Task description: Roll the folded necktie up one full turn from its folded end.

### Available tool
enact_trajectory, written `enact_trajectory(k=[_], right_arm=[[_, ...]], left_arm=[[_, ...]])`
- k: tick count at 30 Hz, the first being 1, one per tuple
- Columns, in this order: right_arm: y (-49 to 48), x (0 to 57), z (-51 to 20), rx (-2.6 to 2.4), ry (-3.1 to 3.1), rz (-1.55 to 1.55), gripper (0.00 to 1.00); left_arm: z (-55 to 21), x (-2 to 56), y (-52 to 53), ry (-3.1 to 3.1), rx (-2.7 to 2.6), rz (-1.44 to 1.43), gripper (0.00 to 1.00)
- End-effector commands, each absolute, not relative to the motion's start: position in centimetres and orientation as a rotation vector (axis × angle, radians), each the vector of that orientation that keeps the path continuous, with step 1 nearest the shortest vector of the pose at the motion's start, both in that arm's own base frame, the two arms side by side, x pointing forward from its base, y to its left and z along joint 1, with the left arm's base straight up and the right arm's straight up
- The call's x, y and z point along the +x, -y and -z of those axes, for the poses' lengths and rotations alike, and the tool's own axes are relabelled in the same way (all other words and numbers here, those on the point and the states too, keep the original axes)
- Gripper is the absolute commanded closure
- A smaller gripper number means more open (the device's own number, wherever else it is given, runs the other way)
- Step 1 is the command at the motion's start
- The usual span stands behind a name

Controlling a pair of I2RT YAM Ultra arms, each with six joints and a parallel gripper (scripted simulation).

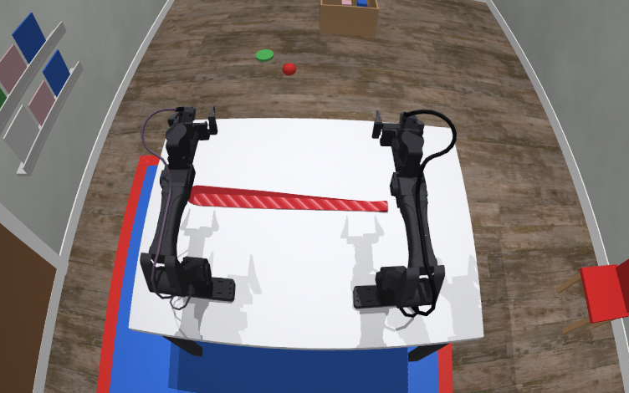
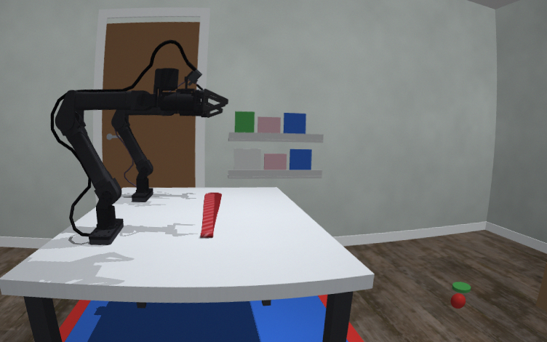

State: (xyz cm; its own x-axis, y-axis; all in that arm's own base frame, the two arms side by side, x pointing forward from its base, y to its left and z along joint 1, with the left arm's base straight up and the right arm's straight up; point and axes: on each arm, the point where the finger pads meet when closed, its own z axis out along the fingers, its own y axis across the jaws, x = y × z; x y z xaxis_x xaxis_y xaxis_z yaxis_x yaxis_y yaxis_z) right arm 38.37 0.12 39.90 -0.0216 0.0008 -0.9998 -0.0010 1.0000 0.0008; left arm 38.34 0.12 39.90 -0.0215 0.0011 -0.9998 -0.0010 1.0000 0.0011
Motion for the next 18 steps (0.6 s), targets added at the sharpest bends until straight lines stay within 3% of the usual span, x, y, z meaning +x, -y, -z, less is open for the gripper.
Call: enact_trajectory(k=[1, 18], right_arm=[[-0.1, 38.2, -40.7, 0.0, -1.571, 0.0, 0.0], [0.3, 37.9, -37.8, 0.006, -1.697, -0.078, 0.05]], left_arm=[[-40.7, 38.2, -0.1, -1.571, 0.0, 0.0, 0.0], [-40.7, 38.3, -0.1, -1.592, 0.0, -0.002, 0.0]])
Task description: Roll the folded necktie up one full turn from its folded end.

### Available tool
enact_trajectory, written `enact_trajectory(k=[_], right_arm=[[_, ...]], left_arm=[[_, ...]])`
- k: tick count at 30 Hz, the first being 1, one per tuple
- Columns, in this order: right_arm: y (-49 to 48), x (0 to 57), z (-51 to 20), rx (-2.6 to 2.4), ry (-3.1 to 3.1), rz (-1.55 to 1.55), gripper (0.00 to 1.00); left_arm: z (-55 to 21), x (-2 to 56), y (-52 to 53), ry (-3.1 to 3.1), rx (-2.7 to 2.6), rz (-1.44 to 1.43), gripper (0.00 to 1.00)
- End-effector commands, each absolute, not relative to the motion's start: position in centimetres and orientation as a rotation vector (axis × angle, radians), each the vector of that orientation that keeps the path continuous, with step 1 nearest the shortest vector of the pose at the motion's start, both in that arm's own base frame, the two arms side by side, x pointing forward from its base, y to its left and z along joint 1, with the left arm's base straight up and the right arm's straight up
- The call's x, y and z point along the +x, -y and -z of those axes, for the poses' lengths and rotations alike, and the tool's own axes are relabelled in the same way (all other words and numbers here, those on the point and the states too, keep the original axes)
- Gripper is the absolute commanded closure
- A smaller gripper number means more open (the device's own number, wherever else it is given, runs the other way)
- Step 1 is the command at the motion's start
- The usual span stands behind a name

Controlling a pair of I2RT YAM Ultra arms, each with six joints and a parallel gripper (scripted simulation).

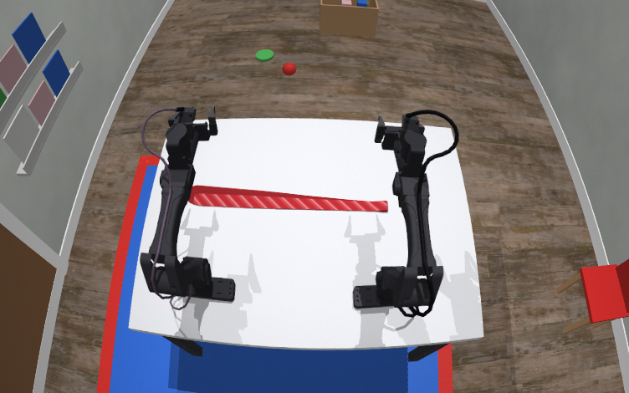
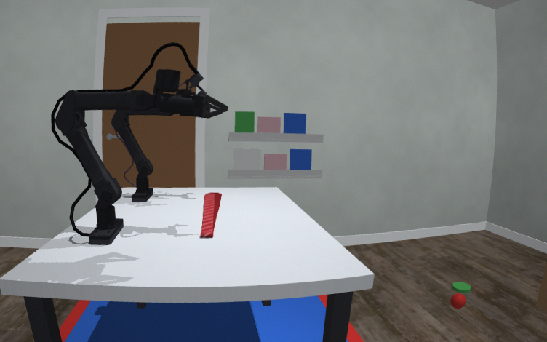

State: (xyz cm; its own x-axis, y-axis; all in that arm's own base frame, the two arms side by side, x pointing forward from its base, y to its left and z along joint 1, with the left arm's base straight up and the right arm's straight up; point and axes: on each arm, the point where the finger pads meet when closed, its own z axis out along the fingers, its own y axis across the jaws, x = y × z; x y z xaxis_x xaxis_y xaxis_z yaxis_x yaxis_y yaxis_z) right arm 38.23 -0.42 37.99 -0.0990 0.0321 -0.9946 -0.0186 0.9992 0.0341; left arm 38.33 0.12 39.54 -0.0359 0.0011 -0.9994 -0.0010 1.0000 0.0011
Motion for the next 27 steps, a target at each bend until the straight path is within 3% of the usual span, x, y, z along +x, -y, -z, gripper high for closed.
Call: enact_trajectory(k=[1, 27], right_arm=[[0.3, 37.9, -37.8, 0.006, -1.697, -0.078, 0.05], [2.2, 36.1, -26.5, 0.035, -2.139, -0.446, 0.22]], left_arm=[[-40.7, 38.3, -0.1, -1.592, 0.0, -0.002, 0.0], [-32.4, 37.0, 11.7, -1.772, 0.261, 0.094, 0.31]])
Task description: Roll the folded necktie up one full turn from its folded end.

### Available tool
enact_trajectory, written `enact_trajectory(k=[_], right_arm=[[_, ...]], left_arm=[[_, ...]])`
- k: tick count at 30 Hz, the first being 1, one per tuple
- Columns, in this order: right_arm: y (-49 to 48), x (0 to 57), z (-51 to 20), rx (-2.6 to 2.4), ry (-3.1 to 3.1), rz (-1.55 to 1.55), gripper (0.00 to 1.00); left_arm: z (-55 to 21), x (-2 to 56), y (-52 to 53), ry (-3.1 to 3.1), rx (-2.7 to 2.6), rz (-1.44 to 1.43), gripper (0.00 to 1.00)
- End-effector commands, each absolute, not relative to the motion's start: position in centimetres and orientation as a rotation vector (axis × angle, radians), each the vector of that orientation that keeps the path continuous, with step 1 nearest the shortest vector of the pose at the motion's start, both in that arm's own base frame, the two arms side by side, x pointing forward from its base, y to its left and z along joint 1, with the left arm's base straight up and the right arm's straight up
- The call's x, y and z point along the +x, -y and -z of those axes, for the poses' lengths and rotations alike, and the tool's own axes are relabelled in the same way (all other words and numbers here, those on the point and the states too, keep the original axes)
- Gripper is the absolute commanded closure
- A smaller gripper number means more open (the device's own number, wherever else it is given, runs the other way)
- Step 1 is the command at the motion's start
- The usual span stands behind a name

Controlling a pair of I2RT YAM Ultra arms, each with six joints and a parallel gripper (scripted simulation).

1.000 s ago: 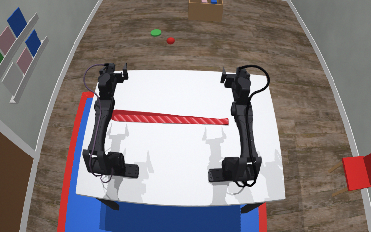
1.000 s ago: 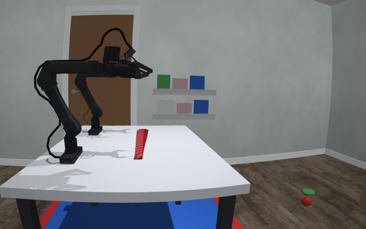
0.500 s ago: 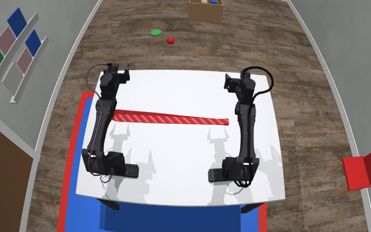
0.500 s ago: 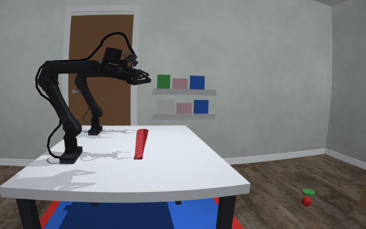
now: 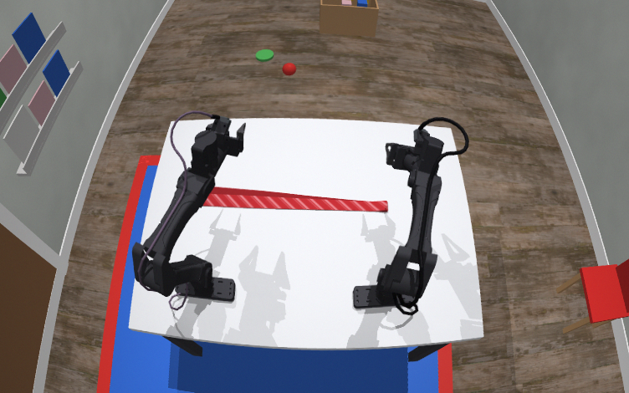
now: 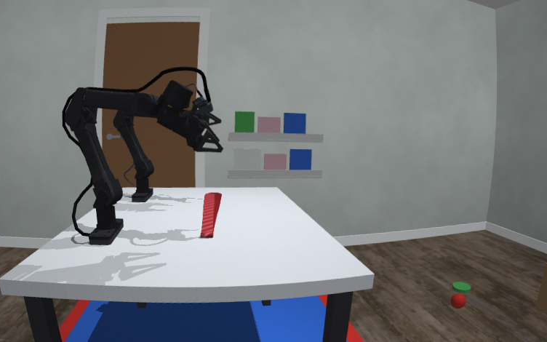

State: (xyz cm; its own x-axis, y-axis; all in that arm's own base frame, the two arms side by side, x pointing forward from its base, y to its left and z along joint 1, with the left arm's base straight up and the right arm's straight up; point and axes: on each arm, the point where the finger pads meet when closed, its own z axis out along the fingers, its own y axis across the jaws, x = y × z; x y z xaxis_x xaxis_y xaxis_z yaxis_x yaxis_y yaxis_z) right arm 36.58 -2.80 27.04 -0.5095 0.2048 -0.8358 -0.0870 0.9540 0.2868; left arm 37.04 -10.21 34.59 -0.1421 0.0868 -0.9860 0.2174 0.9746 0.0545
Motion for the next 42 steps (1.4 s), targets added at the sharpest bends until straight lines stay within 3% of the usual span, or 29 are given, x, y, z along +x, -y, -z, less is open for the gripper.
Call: enact_trajectory(k=[1, 42], right_arm=[[2.3, 36.0, -25.9, 0.036, -2.16, -0.466, 0.23], [5.3, 33.1, -8.4, 0.091, -2.765, -1.153, 0.5]], left_arm=[[-31.8, 36.9, 12.5, -1.785, 0.281, 0.101, 0.33], [-9.7, 33.4, 43.5, -2.156, 1.037, 0.377, 0.77]])
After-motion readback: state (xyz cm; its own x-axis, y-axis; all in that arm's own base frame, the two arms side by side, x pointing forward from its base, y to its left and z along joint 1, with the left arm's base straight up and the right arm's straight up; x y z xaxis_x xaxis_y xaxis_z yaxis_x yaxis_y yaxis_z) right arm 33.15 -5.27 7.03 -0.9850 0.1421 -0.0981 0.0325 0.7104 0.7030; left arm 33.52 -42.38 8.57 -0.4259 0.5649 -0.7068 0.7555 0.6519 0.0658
